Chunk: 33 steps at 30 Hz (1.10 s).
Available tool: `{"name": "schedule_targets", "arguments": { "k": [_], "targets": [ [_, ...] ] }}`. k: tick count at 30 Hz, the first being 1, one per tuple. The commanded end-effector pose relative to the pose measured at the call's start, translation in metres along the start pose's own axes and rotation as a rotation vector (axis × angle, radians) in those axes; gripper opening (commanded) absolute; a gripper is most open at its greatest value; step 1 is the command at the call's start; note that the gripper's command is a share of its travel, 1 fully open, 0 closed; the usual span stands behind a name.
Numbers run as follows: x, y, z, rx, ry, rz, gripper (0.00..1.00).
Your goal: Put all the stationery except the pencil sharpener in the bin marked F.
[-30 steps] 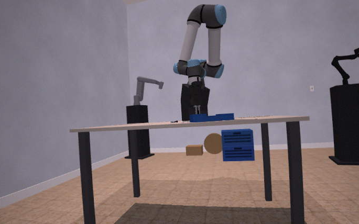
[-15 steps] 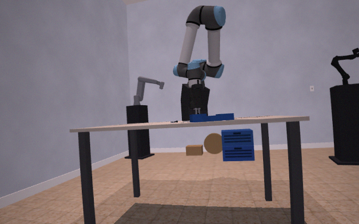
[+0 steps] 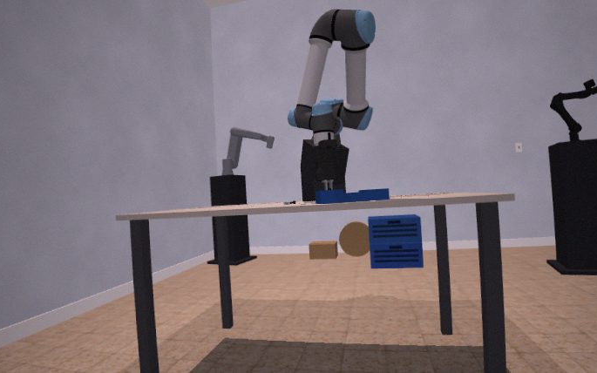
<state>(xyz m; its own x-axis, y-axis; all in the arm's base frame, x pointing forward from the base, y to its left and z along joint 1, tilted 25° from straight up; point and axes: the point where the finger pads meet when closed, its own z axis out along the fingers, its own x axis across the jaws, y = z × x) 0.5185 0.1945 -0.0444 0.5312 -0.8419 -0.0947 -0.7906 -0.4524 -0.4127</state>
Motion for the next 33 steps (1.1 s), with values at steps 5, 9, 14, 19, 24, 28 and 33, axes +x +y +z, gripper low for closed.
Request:
{"name": "schedule_targets", "arguments": {
  "k": [5,9,14,19,24,28,33],
  "targets": [
    [0.000,-0.001,0.000,0.001,0.001,0.000,0.31],
    [0.000,-0.001,0.000,0.001,0.001,0.000,0.31],
    [0.000,-0.001,0.000,0.001,0.001,0.000,0.31],
    [0.000,-0.001,0.000,0.001,0.001,0.000,0.31],
    [0.000,-0.001,0.000,0.001,0.001,0.000,0.31],
    [0.000,0.001,-0.004,0.000,0.001,0.001,0.31],
    [0.000,0.001,-0.011,0.000,0.001,0.002,0.31]
  ]
}}
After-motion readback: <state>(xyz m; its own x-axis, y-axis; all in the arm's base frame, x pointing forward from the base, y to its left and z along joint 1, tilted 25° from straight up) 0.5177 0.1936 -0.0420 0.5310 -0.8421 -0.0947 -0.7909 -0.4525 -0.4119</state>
